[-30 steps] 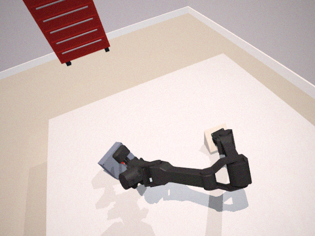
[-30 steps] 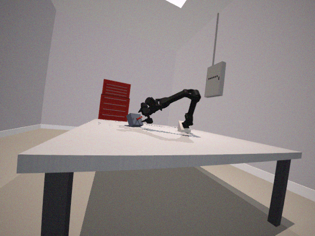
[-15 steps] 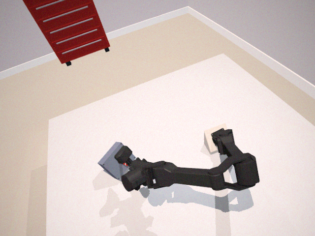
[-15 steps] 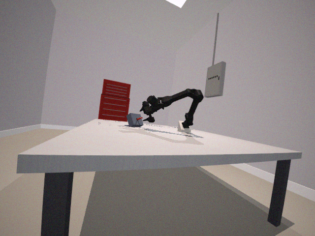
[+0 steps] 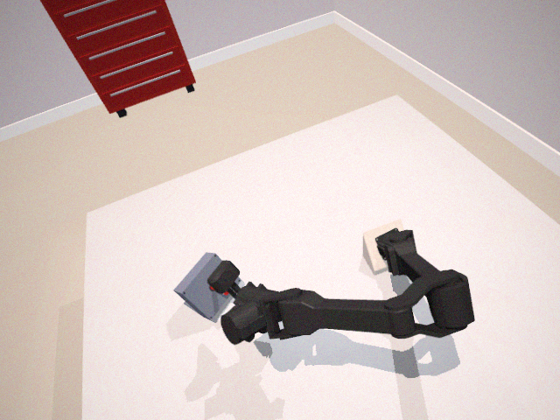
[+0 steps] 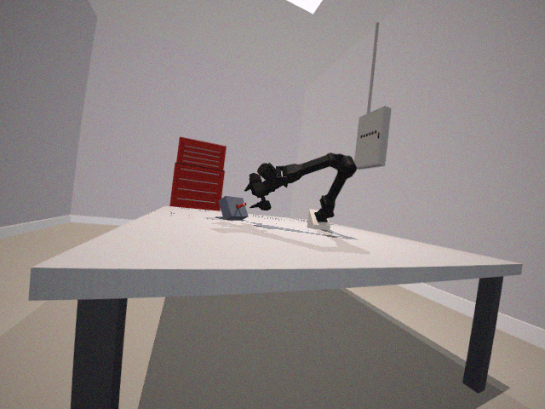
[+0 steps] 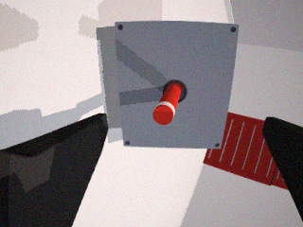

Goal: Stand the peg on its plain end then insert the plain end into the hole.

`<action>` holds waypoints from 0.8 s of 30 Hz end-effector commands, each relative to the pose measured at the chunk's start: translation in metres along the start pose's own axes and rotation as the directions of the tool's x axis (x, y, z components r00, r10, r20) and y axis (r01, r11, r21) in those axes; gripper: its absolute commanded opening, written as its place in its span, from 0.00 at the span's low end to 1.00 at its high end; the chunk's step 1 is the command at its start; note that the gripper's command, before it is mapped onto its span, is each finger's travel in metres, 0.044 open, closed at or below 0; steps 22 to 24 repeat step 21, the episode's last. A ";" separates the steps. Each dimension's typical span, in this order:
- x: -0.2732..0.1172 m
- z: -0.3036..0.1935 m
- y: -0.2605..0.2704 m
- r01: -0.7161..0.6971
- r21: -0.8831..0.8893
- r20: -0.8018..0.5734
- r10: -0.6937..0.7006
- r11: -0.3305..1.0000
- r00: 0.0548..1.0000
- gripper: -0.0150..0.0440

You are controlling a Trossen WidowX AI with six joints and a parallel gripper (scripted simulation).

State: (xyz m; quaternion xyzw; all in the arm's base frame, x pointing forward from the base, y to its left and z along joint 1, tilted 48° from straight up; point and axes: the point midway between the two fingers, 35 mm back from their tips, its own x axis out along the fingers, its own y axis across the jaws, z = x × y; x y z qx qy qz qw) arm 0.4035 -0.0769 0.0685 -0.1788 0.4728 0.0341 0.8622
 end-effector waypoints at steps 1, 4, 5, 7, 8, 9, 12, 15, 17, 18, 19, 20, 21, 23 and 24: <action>-0.006 0.000 0.000 0.004 0.002 -0.003 -0.004 1.000 1.000 1.00; -0.011 0.000 0.000 0.004 0.002 -0.003 -0.004 1.000 1.000 1.00; -0.012 0.000 0.000 0.004 0.002 -0.003 -0.004 1.000 1.000 1.00; -0.015 0.000 0.000 0.004 0.002 -0.003 -0.004 1.000 1.000 1.00; -0.016 0.000 0.000 0.004 0.002 -0.003 -0.004 1.000 1.000 1.00; -0.018 0.000 0.000 0.004 0.002 -0.003 -0.004 1.000 1.000 1.00; -0.022 0.000 0.000 0.005 0.002 -0.003 -0.004 1.000 1.000 1.00; -0.025 0.001 0.000 0.005 0.002 -0.003 -0.005 1.000 1.000 1.00; -0.027 0.001 0.000 0.005 0.002 -0.003 -0.005 1.000 1.000 1.00; -0.029 0.001 0.000 0.005 0.002 -0.003 -0.005 1.000 1.000 1.00; -0.030 0.001 0.000 0.005 0.002 -0.003 -0.005 1.000 1.000 1.00; -0.032 0.001 0.000 0.005 0.002 -0.003 -0.005 1.000 1.000 1.00; -0.033 0.001 0.000 0.005 0.002 -0.003 -0.005 1.000 1.000 1.00; -0.033 0.001 0.000 0.005 0.002 -0.003 -0.005 1.000 1.000 1.00; -0.033 0.001 0.000 0.005 0.002 -0.003 -0.005 1.000 1.000 1.00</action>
